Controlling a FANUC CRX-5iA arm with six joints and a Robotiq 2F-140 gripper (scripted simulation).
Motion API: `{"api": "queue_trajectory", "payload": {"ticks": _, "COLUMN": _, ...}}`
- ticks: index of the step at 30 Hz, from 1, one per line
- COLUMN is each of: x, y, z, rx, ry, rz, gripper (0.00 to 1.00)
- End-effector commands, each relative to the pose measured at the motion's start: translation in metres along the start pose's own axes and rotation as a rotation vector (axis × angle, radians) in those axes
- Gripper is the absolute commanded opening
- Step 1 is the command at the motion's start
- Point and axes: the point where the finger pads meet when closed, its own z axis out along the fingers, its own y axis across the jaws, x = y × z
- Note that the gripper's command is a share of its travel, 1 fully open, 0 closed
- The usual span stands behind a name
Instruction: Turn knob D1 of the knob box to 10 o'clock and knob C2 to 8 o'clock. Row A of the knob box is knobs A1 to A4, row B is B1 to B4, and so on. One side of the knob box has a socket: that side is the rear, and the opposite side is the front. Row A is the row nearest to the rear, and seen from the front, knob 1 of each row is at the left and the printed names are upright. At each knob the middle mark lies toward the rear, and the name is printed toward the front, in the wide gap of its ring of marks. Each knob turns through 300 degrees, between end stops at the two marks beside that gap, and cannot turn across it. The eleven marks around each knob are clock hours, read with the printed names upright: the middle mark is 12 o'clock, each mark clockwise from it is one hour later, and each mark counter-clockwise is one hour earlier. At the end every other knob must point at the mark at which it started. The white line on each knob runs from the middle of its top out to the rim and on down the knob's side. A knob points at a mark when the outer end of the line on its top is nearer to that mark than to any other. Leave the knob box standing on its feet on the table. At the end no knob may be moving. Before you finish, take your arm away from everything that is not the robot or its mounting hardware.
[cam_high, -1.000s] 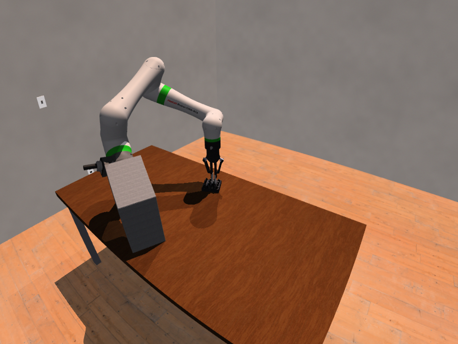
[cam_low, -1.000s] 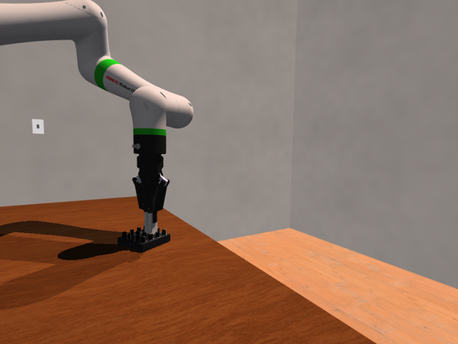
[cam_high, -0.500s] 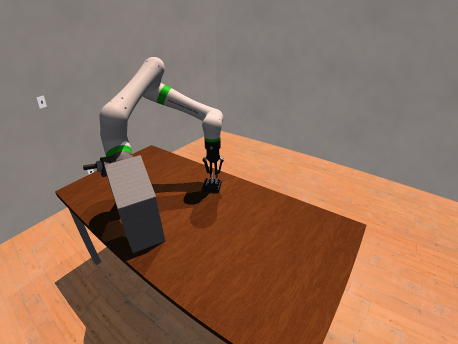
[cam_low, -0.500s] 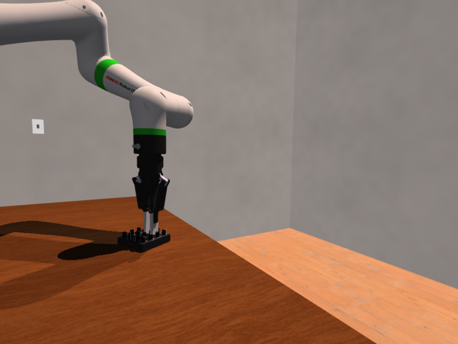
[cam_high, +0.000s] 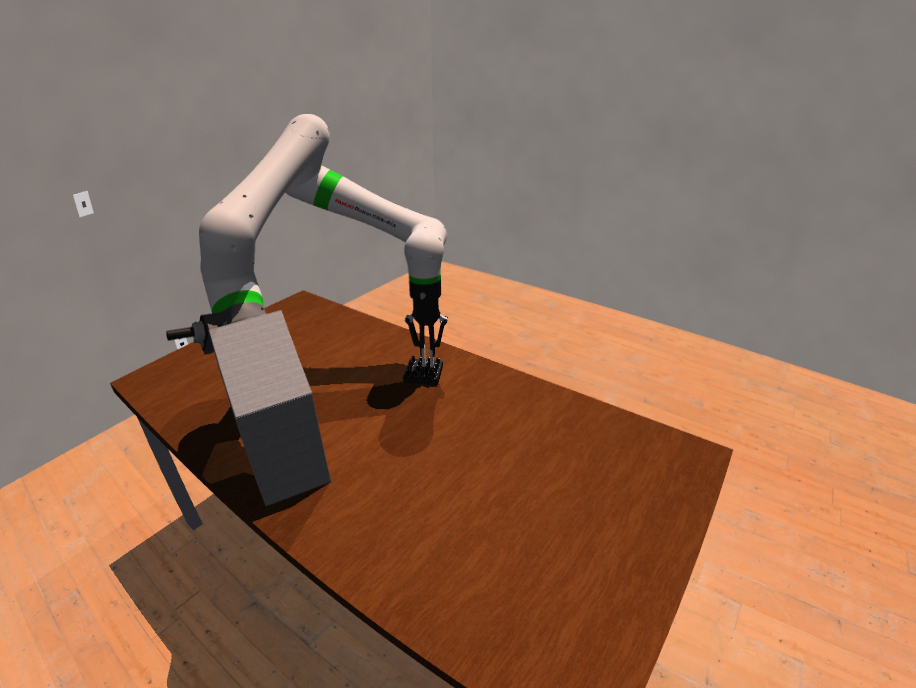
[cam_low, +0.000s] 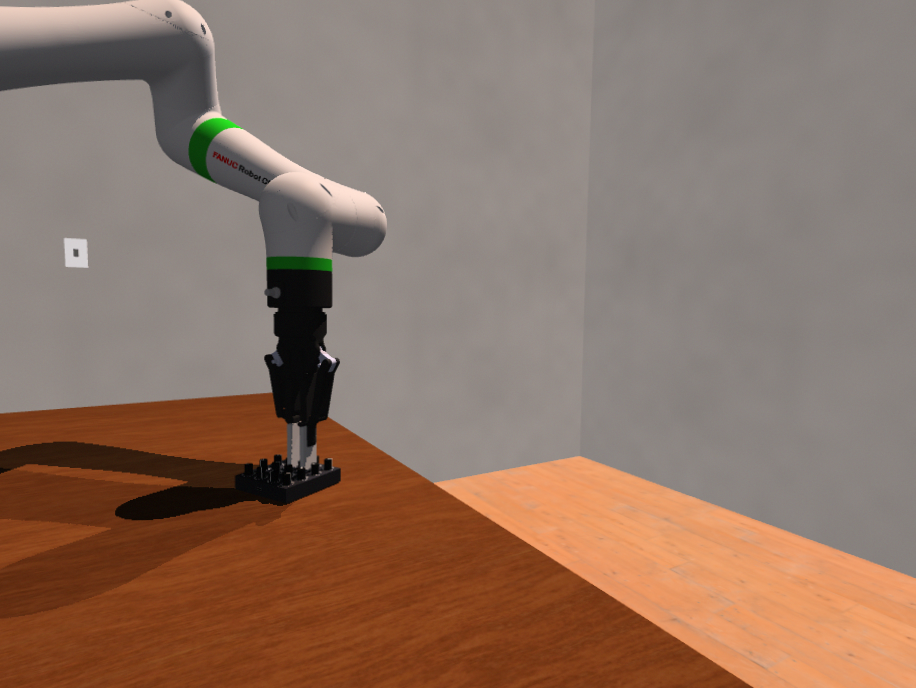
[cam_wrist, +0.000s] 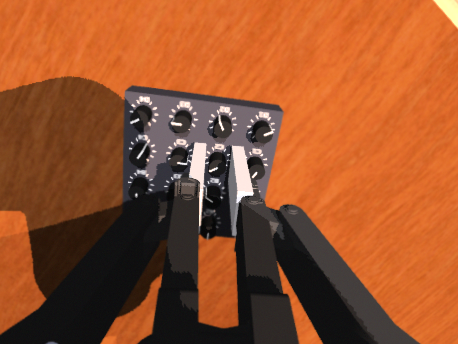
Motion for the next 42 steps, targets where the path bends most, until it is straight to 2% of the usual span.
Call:
{"api": "queue_trajectory", "payload": {"ticks": 1, "x": 0.000, "y": 0.000, "z": 0.000, "rx": 0.000, "ry": 0.000, "rz": 0.000, "gripper": 0.12}}
{"api": "queue_trajectory", "payload": {"ticks": 14, "x": 0.000, "y": 0.000, "z": -0.013, "rx": 0.000, "ry": 0.000, "rz": 0.000, "gripper": 0.12}}
{"api": "queue_trajectory", "payload": {"ticks": 24, "x": 0.000, "y": 0.000, "z": -0.037, "rx": 0.000, "ry": 0.000, "rz": 0.000, "gripper": 0.12}}
{"api": "queue_trajectory", "payload": {"ticks": 42, "x": 0.000, "y": 0.000, "z": -0.038, "rx": 0.000, "ry": 0.000, "rz": 0.014, "gripper": 0.12}}
